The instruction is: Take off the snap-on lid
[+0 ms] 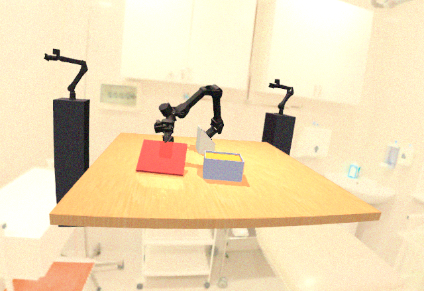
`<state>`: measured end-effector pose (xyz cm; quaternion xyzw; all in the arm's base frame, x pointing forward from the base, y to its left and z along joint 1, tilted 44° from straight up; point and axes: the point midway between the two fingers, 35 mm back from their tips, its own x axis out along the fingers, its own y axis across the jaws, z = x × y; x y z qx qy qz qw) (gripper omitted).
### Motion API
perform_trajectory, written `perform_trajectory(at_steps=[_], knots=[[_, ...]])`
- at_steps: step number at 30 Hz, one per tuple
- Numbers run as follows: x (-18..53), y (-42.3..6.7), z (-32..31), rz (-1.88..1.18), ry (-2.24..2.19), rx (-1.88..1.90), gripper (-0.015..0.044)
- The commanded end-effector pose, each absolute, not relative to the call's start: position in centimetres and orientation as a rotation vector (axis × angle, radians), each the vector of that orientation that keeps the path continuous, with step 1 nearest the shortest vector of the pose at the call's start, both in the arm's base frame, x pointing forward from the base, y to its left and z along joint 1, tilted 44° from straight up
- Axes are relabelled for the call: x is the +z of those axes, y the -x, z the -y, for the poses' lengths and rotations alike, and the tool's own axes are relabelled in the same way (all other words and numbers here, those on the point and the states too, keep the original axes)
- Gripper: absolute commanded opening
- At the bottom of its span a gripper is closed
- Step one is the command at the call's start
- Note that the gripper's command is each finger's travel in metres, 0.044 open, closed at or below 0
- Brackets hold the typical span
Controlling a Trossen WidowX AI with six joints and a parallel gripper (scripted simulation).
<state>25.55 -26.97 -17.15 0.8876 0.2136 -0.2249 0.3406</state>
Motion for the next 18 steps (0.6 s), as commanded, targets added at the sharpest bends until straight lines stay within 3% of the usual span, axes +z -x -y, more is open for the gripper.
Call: perform_trajectory(at_steps=[1, 18], knots=[[-17.5, -25.6, 26.7, -0.557, -2.312, -0.588, 0.0000], [-18.5, -25.8, 25.8, -0.557, -2.312, -0.588, 0.0000]])
